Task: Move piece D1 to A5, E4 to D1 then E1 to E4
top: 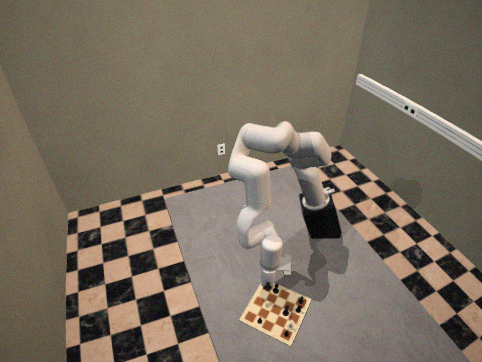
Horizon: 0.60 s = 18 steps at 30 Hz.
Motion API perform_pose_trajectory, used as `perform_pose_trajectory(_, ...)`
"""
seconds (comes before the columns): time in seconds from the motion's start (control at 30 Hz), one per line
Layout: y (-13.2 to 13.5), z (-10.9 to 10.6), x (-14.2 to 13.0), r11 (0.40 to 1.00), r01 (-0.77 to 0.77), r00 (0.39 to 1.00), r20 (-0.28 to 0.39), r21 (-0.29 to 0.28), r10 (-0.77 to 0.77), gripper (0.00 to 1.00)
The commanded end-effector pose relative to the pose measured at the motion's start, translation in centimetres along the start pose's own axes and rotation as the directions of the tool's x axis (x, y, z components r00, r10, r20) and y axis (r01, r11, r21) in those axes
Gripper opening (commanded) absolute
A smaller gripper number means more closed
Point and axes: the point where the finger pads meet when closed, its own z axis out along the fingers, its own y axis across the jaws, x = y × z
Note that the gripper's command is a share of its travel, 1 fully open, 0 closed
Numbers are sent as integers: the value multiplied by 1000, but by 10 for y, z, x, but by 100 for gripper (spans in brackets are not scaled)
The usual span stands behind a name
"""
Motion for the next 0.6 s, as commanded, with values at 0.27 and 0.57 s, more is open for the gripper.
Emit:
perform_pose_trajectory(0.27, 2, -64, 0, 1000, 0, 1000, 0, -6, 0, 0)
perform_pose_trajectory(0.57, 2, -96, 0, 1000, 0, 1000, 0, -6, 0, 0)
